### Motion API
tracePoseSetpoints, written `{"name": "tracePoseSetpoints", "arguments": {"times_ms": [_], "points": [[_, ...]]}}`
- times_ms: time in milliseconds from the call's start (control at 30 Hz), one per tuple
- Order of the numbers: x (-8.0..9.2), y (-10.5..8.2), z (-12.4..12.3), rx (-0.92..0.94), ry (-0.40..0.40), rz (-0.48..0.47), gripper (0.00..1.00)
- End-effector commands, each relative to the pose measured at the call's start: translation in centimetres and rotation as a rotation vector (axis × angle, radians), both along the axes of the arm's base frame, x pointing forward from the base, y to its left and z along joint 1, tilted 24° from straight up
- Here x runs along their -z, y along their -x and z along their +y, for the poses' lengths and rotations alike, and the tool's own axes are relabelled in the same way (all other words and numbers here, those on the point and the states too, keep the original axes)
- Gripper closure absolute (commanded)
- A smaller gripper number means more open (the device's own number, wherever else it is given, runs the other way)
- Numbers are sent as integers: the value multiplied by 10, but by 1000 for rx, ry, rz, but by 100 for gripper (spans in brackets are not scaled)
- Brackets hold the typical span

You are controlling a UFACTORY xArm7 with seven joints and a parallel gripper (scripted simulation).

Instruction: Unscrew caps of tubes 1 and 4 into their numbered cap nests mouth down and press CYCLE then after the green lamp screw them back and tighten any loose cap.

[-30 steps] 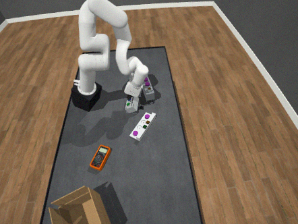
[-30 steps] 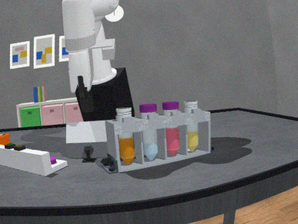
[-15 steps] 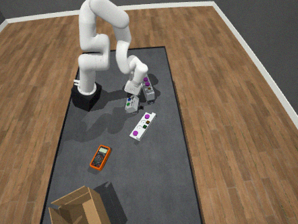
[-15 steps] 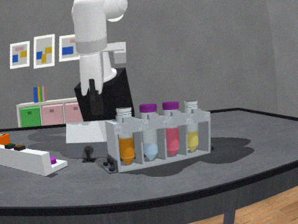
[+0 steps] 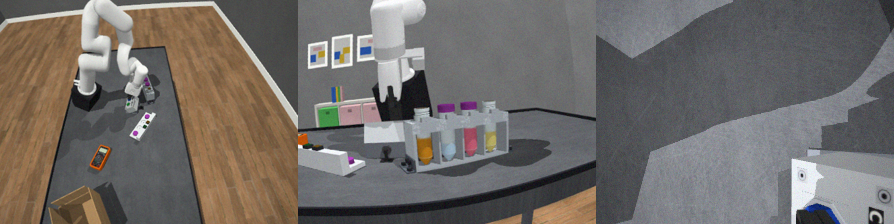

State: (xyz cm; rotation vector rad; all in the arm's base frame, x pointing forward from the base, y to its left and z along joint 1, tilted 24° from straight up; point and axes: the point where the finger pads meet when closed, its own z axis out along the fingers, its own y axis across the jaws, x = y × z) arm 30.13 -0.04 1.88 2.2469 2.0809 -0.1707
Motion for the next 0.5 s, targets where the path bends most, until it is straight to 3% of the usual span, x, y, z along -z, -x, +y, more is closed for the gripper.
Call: {"name": "tracePoseSetpoints", "arguments": {"times_ms": [0,467], "points": [[0,-1,0,0,0,-2,100],[3,-2,0,0,0,-2,100]]}}
